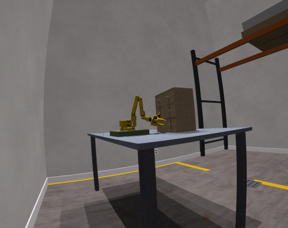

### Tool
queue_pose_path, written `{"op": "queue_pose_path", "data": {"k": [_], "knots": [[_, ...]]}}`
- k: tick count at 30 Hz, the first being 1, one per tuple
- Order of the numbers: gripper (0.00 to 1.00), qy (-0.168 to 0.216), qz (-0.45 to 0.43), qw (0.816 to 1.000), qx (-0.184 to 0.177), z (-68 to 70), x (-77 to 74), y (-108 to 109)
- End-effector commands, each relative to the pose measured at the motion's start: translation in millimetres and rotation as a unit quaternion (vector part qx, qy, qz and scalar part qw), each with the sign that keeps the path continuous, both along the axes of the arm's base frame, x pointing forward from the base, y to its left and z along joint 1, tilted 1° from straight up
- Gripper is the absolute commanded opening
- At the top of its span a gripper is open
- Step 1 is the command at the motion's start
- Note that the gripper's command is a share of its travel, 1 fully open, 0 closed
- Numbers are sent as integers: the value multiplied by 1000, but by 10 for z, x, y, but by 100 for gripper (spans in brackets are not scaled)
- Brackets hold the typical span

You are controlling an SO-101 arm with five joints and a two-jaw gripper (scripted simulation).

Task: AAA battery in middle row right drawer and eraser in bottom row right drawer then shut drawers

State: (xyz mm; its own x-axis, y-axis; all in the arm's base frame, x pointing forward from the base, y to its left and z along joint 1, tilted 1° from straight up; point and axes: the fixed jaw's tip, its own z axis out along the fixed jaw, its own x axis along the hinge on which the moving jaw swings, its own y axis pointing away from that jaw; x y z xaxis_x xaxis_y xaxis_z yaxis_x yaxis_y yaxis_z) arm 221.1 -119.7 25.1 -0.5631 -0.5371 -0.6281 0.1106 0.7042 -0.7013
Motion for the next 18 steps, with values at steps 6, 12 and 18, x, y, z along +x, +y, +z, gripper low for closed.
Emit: {"op": "queue_pose_path", "data": {"k": [6,12,18], "knots": [[21,-1,8,1000,-4,-2,25,23],[21,-1,9,1000,-4,-5,32,29],[21,-1,11,1000,-4,-8,39,36]]}}
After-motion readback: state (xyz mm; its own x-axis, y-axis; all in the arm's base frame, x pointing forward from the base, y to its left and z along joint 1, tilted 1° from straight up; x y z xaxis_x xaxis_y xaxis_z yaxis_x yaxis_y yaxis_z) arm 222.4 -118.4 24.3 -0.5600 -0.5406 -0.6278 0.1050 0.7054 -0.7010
